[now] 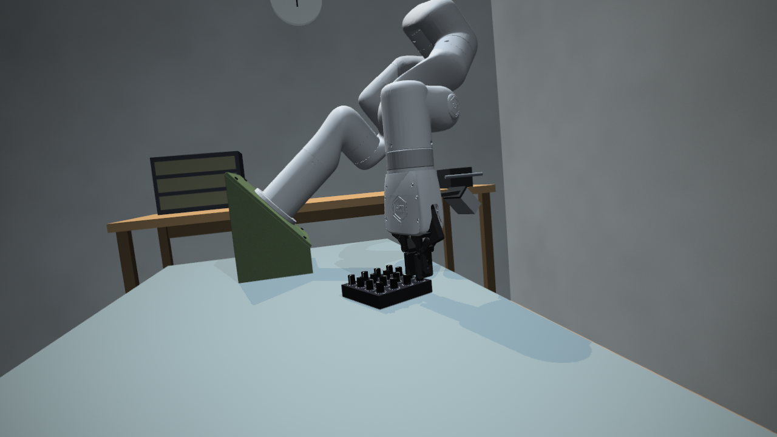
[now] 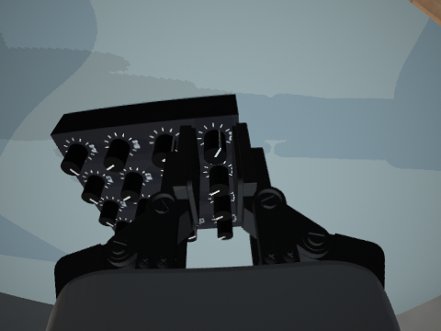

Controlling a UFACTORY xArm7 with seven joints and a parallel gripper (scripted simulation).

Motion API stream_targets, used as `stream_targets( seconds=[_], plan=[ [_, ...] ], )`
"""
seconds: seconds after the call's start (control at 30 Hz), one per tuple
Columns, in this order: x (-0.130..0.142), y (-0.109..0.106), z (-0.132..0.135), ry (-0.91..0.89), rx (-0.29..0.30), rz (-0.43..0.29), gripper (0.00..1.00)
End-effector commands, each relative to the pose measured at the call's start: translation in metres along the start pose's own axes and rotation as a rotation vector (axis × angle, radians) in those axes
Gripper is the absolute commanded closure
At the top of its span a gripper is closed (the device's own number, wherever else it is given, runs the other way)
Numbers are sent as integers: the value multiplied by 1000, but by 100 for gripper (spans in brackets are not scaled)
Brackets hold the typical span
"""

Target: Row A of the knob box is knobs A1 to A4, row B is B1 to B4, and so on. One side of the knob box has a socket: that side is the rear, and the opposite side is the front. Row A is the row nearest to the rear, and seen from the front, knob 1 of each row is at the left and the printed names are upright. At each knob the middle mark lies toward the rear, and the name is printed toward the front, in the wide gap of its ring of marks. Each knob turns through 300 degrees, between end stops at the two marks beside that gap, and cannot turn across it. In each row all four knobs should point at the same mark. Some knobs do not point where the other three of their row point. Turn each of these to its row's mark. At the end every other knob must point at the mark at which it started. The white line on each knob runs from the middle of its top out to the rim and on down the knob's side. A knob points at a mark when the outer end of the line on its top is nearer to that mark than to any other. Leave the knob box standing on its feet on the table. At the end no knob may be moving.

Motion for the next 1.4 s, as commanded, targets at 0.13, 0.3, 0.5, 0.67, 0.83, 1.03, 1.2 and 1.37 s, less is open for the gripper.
stream_targets(
  seconds=[0.13,0.3,0.5,0.67,0.83,1.03,1.2,1.37],
  plan=[
    [1,-2,1,0,4,-2,81],
    [1,-2,1,0,4,-2,92],
    [1,-2,1,0,4,-2,92],
    [1,-2,1,0,4,-2,92],
    [1,-2,1,0,4,-2,92],
    [1,-2,1,0,4,-2,92],
    [1,-2,1,0,4,-2,92],
    [1,-2,1,0,4,-2,92]
  ],
)
Point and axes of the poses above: the point where the finger pads meet when closed, its own y axis out along the fingers, its own z axis across the jaws, x = y × z, the point moved 5 cm from there along -y, back along the fingers, and after that the axes turned 6 degrees about -y, right-handed, at the moved point
